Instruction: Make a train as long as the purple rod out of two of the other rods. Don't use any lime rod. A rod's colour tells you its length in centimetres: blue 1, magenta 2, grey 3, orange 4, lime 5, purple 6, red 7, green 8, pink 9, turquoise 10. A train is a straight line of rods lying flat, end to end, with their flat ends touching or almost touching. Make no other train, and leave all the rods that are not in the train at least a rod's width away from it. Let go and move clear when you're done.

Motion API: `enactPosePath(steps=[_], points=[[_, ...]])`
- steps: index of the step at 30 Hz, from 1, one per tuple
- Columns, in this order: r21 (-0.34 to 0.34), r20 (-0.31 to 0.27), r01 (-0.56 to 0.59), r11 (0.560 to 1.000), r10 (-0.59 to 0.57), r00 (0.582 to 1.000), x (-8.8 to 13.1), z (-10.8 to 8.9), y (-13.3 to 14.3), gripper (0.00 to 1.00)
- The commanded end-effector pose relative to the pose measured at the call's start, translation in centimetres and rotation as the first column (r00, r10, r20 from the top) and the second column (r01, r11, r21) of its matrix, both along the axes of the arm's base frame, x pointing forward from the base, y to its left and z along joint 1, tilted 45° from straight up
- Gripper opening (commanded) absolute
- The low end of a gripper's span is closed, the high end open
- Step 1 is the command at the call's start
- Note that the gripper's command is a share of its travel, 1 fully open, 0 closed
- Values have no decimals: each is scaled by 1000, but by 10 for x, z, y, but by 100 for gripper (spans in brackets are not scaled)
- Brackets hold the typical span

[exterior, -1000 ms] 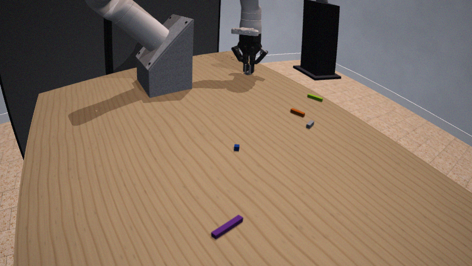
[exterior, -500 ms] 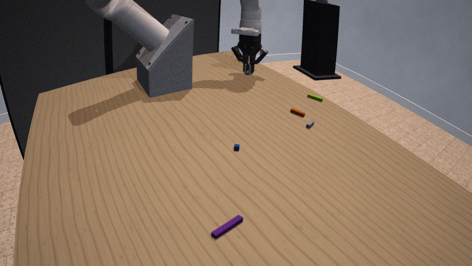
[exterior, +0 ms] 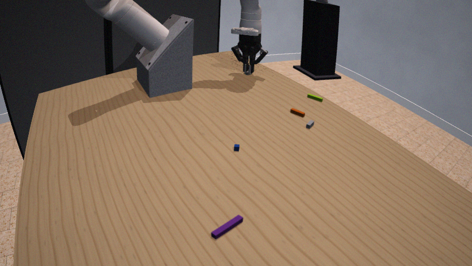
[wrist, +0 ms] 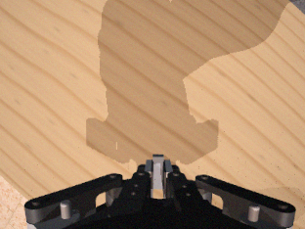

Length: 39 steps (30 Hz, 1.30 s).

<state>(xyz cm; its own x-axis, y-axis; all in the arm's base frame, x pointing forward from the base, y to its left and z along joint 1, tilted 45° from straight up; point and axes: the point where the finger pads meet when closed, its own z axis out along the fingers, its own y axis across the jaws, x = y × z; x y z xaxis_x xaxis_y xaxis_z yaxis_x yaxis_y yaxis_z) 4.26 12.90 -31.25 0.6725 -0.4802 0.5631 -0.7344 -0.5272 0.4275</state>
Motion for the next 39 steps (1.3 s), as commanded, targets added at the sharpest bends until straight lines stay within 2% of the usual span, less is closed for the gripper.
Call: enactPosePath(steps=[1,5,11,13,19,34,39], points=[[3,-1,0,1000,0,1000,-1,2,4,5],[3,-1,0,1000,0,1000,-2,15,16,5],[3,-1,0,1000,0,1000,-6,47,48,5],[3,-1,0,1000,0,1000,-6,47,48,5],[3,-1,0,1000,0,1000,-9,68,69,5],[3,0,1,1000,-1,1000,-8,70,72,5],[16,2,13,1000,-13,1000,12,70,84,5]])
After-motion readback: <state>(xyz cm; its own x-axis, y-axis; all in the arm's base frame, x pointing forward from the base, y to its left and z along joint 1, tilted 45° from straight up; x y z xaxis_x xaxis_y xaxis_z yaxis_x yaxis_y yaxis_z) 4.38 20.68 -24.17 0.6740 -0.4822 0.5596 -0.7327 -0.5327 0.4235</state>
